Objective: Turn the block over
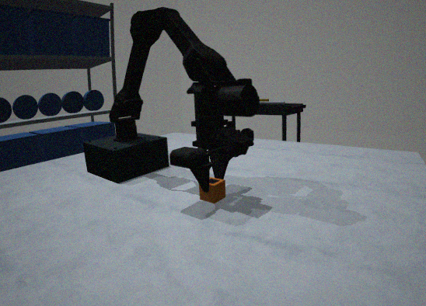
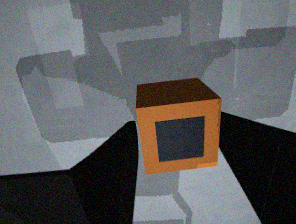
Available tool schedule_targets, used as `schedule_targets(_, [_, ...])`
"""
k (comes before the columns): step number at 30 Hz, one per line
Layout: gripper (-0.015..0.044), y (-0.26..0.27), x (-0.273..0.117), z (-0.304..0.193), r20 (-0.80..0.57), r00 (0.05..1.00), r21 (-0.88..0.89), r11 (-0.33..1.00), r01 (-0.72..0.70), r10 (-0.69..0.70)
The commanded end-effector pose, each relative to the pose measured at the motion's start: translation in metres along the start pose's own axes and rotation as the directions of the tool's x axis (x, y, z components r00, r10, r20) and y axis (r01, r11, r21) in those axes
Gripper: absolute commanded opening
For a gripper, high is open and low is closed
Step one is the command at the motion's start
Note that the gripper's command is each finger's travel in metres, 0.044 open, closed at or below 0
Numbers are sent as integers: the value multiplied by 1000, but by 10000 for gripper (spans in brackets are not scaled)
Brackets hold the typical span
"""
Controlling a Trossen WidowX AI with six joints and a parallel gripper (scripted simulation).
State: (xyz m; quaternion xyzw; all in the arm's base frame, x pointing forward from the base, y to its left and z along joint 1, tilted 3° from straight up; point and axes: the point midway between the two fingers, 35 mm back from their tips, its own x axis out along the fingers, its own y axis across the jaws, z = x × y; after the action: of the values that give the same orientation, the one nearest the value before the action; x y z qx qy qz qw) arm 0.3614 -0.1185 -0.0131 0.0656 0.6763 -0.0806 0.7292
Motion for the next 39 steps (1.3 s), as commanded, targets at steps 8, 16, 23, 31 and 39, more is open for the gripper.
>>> schedule_targets(8, [111, -1, 0, 0, 1, 1000, 2, 1000, 4, -4])
schedule_targets(16, [38, -1, -1, 0, 1, 1000, 2, 1000, 4, -4])
schedule_targets(23, [0, -1, -30, 0, 1, 1000, 2, 1000, 4, -4])
schedule_targets(31, [0, -1, -26, 2, 56, 998, 4, 1000, 3, -3])
schedule_targets(39, [0, -1, -21, 3, 181, 983, 6, 1000, 1, -2])
